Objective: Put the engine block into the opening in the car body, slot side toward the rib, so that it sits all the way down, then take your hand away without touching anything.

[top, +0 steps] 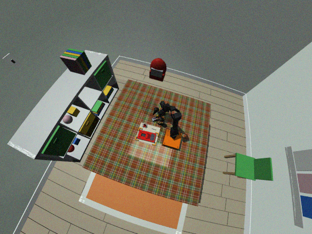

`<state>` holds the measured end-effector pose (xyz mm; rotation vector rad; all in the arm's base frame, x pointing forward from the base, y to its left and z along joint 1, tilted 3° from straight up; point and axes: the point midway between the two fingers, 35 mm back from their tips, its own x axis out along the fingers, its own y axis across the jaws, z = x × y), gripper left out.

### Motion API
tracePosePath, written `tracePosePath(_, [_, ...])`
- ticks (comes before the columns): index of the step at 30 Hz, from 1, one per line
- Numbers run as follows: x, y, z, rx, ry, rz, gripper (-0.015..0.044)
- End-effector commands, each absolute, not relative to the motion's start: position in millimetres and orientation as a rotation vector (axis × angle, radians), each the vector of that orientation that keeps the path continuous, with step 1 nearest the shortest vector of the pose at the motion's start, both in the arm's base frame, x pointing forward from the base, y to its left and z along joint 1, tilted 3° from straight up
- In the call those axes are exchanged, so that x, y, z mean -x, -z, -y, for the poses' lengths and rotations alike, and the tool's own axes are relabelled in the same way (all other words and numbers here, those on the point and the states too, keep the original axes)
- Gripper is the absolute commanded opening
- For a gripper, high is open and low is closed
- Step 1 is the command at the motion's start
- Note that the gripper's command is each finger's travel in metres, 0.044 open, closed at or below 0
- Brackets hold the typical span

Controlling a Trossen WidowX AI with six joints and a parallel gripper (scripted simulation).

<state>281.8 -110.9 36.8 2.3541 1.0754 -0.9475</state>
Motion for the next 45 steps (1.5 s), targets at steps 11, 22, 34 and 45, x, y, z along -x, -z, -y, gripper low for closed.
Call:
tracePosePath(11, [-288, -36, 99, -2.079, 1.336, -1.025, 0.044])
tracePosePath(22, [-295, -55, 93, -1.776, 1.592, -0.811, 0.044])
tracePosePath(34, [-297, -48, 90, -1.74, 1.612, -0.774, 0.044])
tracePosePath(45, [-298, -35, 90, -1.74, 1.612, -0.774, 0.044])
